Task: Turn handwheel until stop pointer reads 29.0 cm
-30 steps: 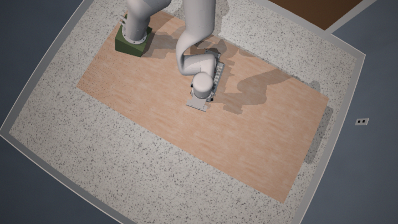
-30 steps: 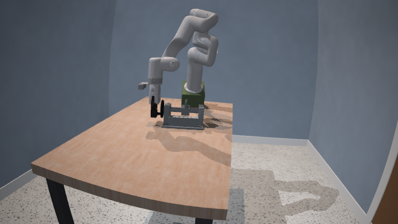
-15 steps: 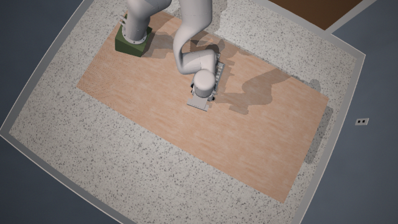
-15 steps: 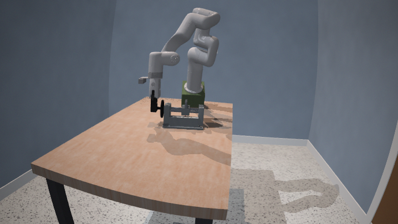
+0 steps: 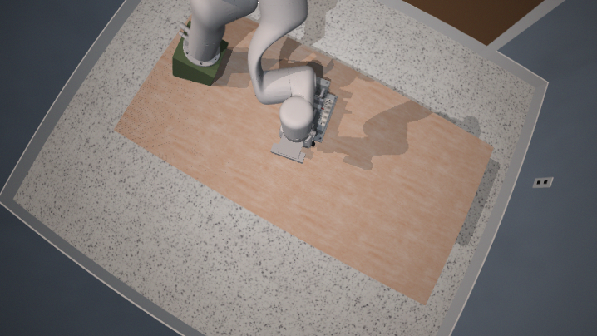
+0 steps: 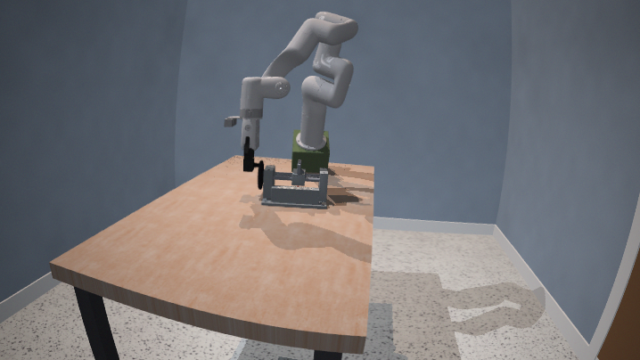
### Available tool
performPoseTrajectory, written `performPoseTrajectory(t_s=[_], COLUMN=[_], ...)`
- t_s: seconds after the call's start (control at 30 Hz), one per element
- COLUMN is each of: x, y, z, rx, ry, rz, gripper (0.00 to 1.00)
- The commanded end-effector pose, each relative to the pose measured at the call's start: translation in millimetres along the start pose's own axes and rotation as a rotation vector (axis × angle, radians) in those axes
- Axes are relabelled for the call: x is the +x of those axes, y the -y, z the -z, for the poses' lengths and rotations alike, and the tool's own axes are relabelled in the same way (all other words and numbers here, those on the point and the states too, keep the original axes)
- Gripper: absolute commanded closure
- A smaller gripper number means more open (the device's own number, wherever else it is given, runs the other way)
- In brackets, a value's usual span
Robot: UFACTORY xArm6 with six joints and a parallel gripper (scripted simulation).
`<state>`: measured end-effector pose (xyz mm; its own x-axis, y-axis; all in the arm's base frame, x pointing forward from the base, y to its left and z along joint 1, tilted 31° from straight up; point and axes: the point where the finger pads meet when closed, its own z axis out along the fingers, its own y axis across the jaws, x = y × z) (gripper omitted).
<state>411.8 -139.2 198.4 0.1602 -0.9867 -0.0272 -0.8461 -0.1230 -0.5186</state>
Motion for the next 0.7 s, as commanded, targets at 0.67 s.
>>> performPoseTrajectory(t_s=[0.67], x=[0.4], y=[-40.6], z=[-26.6], rx=[0.000], ry=[-0.001], rz=[-0.001], gripper=[0.94])
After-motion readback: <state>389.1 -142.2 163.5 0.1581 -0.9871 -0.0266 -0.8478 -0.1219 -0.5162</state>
